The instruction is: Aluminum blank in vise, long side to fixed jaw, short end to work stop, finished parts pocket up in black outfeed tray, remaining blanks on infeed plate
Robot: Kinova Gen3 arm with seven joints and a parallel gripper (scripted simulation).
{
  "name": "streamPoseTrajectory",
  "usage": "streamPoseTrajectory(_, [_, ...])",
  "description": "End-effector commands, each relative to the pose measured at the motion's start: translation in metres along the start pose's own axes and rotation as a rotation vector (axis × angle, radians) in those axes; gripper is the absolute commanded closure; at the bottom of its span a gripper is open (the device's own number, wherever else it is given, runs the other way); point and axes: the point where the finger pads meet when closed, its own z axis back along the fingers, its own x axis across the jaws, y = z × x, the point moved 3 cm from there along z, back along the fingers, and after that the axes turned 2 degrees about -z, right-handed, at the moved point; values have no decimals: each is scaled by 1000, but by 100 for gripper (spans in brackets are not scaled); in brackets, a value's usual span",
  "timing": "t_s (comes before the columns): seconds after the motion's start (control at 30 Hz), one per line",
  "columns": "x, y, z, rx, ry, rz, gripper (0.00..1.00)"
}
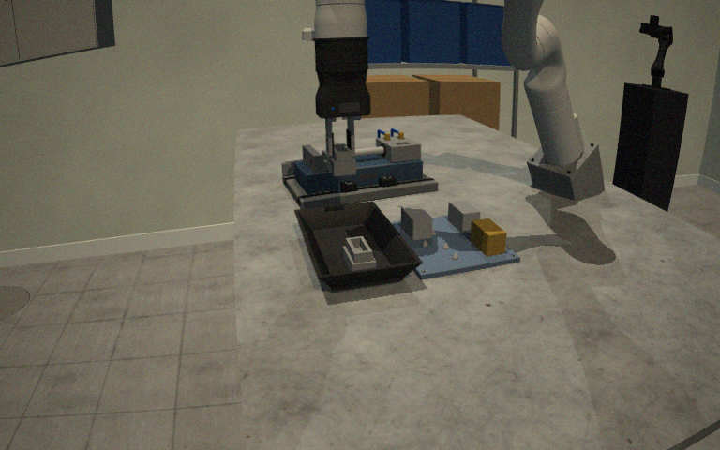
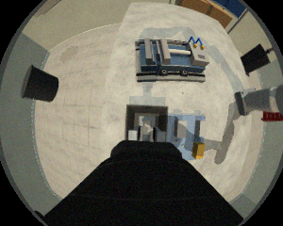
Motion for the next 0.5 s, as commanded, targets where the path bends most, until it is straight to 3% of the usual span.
streamPoseTrajectory(0.0, [0,0,0,0,1,0,100])
streamPoseTrajectory(0.47, [0,0,-6,0,1,0,100])
